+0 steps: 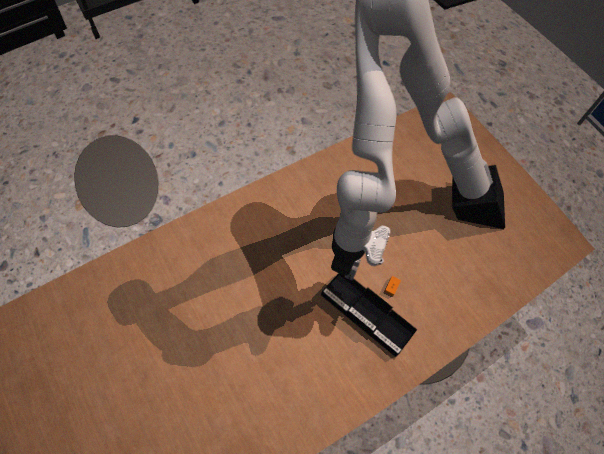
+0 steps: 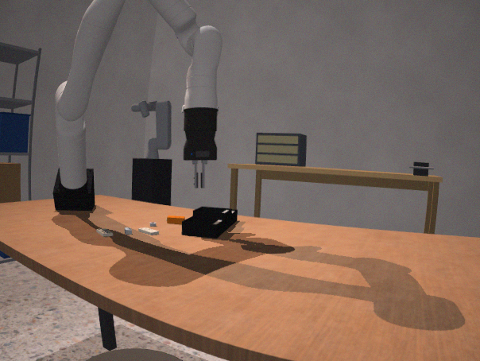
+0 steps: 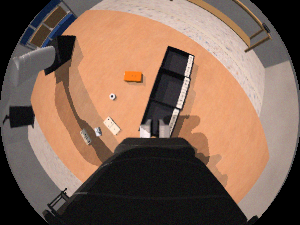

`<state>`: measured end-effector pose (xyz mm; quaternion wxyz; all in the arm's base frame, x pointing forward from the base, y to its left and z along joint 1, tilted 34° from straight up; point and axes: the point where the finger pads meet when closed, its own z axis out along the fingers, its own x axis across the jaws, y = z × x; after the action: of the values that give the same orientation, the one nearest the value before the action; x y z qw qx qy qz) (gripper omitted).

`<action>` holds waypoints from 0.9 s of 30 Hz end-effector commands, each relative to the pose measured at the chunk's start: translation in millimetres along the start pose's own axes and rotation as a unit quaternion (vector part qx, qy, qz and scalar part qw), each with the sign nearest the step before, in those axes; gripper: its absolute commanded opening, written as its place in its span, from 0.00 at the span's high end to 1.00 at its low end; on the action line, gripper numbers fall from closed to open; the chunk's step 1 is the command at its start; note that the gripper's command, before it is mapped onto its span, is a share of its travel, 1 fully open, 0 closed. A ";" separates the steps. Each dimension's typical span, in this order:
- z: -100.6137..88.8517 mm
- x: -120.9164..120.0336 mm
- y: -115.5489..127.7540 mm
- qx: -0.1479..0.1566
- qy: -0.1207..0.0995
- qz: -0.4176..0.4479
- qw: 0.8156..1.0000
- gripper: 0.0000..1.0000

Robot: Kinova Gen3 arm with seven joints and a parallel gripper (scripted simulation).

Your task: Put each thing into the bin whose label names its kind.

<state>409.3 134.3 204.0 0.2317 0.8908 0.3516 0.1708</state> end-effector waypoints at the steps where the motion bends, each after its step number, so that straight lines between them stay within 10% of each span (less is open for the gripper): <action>1: 29.4 16.2 7.8 -0.007 -0.013 0.077 0.997 0.69; 12: 33.8 18.1 6.7 -0.011 -0.015 0.307 0.952 0.69; 21: 33.7 18.1 7.0 -0.013 -0.012 0.466 0.885 0.69; 27: 33.7 18.2 7.3 -0.015 -0.010 0.595 0.804 0.69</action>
<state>444.8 124.4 185.2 0.1158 0.9354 -0.2113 0.2587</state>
